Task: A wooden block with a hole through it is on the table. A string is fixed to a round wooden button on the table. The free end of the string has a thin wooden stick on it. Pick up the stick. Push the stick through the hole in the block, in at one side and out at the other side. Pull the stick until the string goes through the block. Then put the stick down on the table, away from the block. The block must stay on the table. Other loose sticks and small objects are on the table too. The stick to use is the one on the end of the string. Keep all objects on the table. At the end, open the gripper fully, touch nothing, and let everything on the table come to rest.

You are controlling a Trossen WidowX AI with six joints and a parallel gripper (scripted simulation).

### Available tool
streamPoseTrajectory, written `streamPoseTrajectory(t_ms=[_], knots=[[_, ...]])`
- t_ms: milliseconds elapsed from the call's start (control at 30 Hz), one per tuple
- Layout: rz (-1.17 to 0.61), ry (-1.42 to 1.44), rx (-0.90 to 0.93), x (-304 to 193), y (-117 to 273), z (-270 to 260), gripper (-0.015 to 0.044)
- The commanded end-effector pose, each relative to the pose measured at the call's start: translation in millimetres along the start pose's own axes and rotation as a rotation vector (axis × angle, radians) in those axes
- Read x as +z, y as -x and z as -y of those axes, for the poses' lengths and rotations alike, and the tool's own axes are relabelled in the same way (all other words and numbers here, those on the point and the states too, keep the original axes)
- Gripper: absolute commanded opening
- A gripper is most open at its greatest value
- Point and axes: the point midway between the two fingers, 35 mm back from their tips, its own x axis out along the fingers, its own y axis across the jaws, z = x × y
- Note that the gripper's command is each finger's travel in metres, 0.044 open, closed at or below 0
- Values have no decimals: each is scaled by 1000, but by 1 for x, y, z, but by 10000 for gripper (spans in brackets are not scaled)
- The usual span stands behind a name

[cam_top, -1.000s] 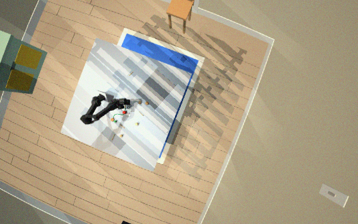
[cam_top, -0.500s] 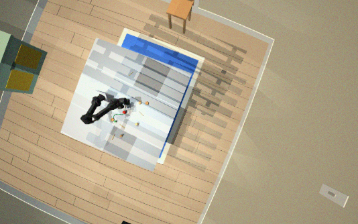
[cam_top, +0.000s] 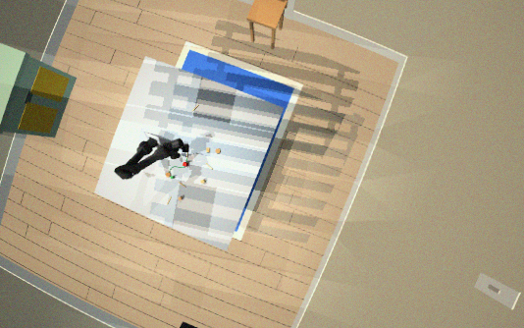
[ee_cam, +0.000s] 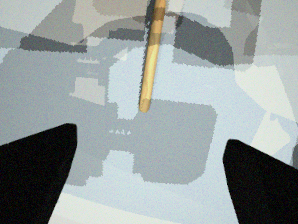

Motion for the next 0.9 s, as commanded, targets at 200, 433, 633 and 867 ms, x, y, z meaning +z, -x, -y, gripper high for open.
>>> streamPoseTrajectory(t_ms=[200,433,633,867], knots=[[-1,0,0,0,28,-1,440],[4,8,2,-1,25,-1,440],[4,8,2,-1,25,-1,440],[4,8,2,-1,25,-1,440]])
